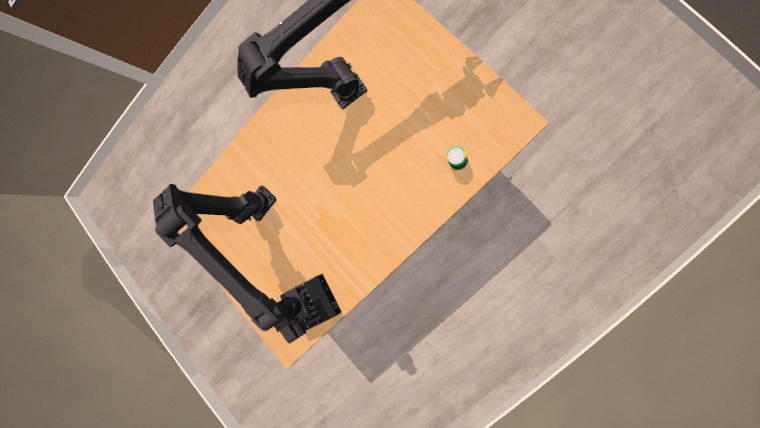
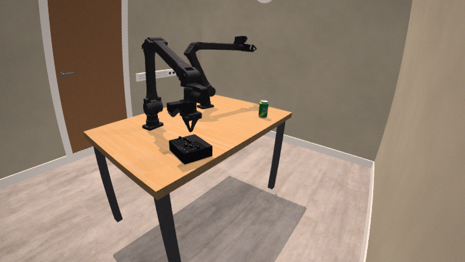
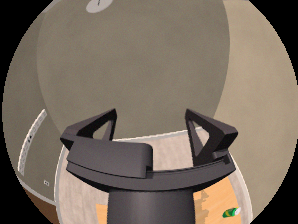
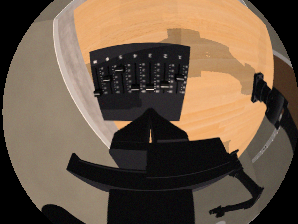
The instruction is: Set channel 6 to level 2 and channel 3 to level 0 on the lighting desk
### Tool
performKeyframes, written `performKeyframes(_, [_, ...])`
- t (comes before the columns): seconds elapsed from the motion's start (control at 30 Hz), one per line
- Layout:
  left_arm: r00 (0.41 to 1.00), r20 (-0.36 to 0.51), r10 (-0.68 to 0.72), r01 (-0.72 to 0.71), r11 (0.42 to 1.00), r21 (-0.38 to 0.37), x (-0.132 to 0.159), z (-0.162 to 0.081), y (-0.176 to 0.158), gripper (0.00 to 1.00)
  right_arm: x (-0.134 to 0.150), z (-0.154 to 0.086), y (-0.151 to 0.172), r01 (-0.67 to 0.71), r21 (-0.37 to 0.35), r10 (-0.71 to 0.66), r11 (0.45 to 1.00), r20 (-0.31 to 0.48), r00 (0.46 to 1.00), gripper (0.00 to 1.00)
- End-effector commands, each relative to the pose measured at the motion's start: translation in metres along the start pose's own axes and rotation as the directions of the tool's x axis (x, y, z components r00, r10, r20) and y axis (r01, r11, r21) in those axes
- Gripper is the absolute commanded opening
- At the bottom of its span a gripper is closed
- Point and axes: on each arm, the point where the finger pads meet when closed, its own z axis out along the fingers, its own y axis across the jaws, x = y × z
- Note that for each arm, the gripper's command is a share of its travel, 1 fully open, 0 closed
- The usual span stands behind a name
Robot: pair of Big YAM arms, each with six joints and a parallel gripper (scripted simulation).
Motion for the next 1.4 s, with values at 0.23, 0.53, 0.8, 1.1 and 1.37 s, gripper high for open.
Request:
performKeyframes(0.23, [0.999,0.038,-0.008,0.008,1.0,-0.002,-0.012,-0.003,0.003,1.0,0.003,-0.012,0.01,-0.011,-0.03,0.011,0.999,0.0,1.0,0.0])
performKeyframes(0.53, [0.999,0.038,-0.008,0.008,1.0,-0.002,-0.012,-0.003,0.003,1.0,0.003,-0.012,0.01,-0.011,-0.03,0.011,0.999,0.0,1.0,0.0])
performKeyframes(0.8, [0.999,0.038,-0.008,0.008,1.0,-0.002,-0.012,-0.003,0.003,1.0,0.003,-0.004,0.007,-0.011,-0.022,0.011,1.0,0.002,1.0,0.0])
performKeyframes(1.1, [0.999,0.038,-0.008,0.008,1.0,-0.002,-0.012,-0.003,0.003,1.0,0.003,0.003,0.007,-0.01,-0.016,0.01,1.0,0.003,1.0,0.0])
performKeyframes(1.37, [0.999,0.038,-0.008,0.008,1.0,-0.002,-0.012,-0.003,0.003,1.0,0.004,0.008,0.007,-0.008,-0.016,0.008,1.0,0.002,1.0,0.0])
